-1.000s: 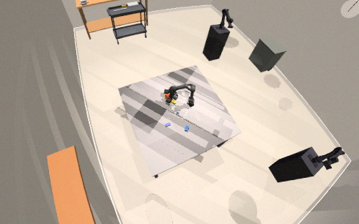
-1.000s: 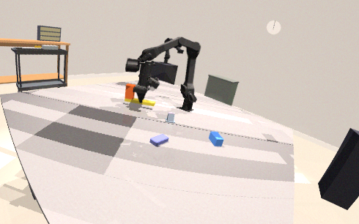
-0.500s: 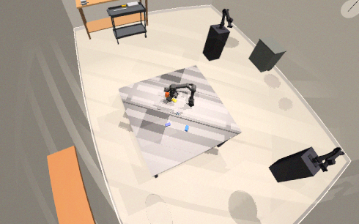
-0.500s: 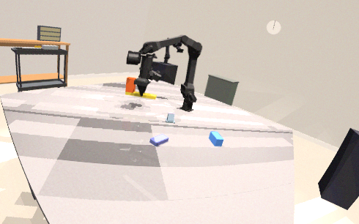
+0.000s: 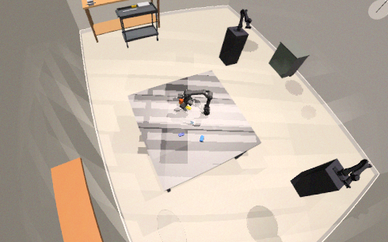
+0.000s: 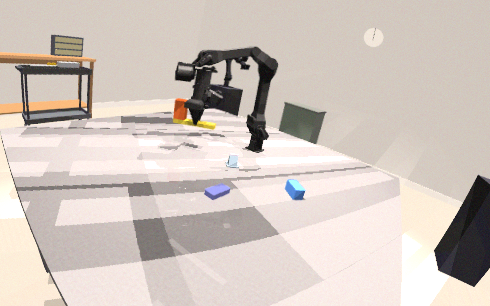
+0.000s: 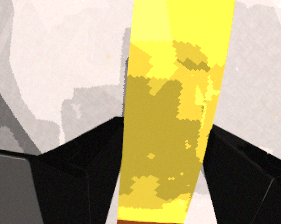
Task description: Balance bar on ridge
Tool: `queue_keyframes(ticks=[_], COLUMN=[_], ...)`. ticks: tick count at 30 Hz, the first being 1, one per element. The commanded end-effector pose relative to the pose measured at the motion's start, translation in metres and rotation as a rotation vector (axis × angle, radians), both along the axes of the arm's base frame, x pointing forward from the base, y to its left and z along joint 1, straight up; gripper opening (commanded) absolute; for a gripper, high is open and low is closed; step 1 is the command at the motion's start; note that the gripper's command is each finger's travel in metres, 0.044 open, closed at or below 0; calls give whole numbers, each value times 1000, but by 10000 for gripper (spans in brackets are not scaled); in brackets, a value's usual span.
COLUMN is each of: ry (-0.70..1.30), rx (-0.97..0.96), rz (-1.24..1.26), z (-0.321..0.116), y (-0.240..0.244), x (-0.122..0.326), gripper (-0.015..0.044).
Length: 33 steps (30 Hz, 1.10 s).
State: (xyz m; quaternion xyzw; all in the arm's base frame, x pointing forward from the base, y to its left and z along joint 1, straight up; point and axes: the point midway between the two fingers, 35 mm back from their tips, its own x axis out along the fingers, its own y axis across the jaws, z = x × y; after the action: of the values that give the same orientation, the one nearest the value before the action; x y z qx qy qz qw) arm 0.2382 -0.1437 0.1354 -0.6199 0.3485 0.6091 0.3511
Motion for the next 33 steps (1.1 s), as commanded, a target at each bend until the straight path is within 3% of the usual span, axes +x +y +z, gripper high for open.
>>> queue_keyframes(ticks=[1, 33], ry=[-6, -8], rx=[-5, 17], rz=[-59, -736], z=[3, 4], y=[13, 138], x=[5, 20], gripper=[0, 0])
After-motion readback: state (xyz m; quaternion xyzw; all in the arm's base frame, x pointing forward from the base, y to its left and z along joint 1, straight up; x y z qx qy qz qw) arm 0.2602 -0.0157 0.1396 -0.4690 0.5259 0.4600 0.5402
